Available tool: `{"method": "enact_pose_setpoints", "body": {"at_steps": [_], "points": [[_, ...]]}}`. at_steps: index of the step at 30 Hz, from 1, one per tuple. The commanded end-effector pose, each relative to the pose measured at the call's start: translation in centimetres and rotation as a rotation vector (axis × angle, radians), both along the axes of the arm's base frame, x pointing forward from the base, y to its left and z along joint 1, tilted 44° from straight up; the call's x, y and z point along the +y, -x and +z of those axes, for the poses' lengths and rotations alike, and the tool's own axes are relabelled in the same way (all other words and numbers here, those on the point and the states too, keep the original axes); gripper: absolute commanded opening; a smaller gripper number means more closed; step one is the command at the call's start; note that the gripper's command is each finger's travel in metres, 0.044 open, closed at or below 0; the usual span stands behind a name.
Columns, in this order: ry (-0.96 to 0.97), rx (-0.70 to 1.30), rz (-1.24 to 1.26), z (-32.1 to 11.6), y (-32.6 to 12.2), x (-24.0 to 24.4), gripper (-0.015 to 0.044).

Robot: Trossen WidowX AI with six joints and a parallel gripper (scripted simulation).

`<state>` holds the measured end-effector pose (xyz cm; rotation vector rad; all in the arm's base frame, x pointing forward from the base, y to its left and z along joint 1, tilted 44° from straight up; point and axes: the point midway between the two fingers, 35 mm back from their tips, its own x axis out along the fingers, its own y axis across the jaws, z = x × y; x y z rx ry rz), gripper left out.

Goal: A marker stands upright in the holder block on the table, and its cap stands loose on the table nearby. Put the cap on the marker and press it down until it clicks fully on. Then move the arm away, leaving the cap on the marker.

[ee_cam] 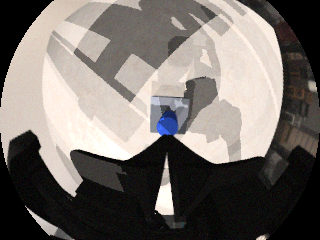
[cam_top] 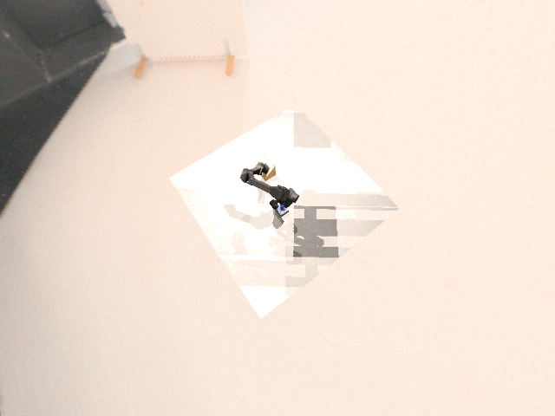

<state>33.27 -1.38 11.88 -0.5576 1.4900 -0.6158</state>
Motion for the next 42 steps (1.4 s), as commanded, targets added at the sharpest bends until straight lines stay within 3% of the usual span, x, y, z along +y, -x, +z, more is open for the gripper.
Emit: {"method": "enact_pose_setpoints", "body": {"at_steps": [1, 30, 38, 42], "points": [[0.003, 0.002, 0.003, -0.3, 0.0, -0.3, 0.0000], [0.002, -0.003, 0.004, -2.3, -0.1, -2.2, 0.0000], [0.001, 0.045, 0.105, 3.9, -0.1, 3.7, 0.0000], [0.001, 0.046, 0.108, 4.0, 0.0, 3.9, 0.0000]]}}
